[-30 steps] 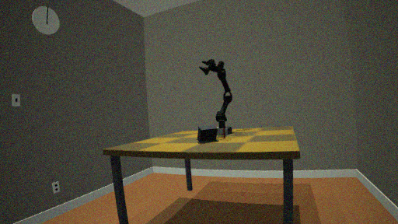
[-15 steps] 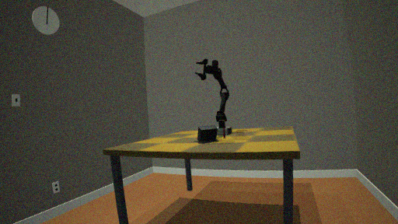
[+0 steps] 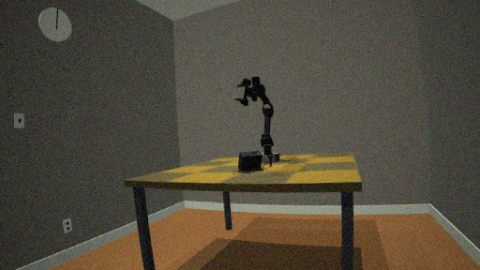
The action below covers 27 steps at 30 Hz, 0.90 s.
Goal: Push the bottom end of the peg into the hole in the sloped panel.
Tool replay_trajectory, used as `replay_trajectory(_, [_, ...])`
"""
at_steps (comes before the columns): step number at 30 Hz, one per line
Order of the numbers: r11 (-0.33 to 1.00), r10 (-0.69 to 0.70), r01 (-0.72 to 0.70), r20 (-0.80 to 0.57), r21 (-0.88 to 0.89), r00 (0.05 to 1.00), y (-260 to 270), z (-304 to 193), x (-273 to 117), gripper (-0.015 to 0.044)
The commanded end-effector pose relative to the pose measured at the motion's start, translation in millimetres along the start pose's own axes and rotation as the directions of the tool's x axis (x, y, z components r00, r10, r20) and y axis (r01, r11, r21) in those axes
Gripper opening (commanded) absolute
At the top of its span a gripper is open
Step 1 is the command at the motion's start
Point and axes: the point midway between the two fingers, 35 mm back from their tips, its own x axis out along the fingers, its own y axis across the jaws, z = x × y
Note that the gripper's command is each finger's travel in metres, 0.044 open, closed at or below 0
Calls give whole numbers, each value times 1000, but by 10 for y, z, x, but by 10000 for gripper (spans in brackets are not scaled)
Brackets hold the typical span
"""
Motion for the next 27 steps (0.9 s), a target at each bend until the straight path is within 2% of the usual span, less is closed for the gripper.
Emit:
replay_trajectory(1, [986,72,-53,115,-157,991,195,407,157,440])
replay_trajectory(13, [848,282,-54,363,-528,888,758,1365,333,440])
replay_trajectory(27, [597,548,152,539,-788,640,1526,2307,143,440])
